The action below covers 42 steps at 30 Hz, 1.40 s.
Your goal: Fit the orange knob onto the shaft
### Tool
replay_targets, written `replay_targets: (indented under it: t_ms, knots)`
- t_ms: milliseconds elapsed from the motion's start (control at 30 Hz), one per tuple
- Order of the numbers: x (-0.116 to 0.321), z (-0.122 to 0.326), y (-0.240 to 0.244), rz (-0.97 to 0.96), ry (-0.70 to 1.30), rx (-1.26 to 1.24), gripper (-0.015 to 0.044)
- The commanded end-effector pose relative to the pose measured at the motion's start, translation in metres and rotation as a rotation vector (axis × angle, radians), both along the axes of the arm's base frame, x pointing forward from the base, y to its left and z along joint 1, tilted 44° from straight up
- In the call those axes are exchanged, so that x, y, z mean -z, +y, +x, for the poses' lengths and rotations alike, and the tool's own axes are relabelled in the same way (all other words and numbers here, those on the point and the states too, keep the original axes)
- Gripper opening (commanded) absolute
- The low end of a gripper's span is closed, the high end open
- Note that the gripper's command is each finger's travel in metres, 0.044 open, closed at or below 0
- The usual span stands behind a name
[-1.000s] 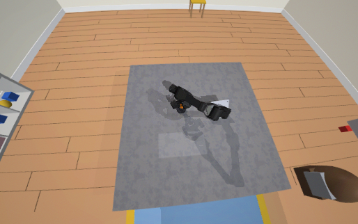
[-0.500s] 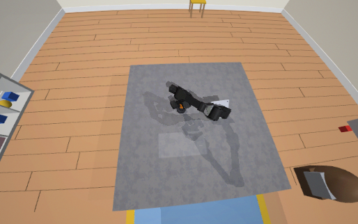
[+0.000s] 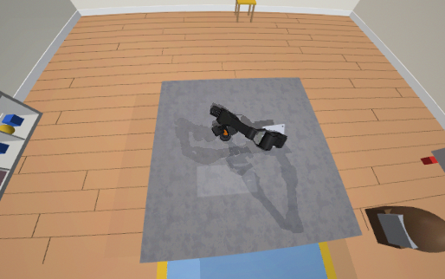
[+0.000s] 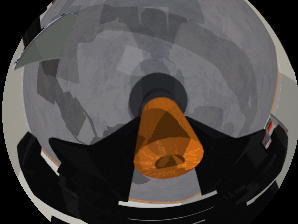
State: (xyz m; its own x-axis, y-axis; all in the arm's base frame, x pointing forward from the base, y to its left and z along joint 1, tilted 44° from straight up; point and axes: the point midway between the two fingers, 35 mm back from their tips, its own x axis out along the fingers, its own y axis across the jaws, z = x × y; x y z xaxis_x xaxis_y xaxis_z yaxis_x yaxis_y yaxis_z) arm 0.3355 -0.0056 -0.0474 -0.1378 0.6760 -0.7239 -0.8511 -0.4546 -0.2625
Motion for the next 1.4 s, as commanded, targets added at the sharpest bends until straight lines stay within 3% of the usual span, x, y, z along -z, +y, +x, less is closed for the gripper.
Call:
replay_targets:
  t_ms: [0,1367]
  knots:
    - [0.0,0.0,0.001,0.007,-0.015,-0.015,0.0]
    - [0.011,-0.002,0.011,-0.005,0.022,0.021,0.0]
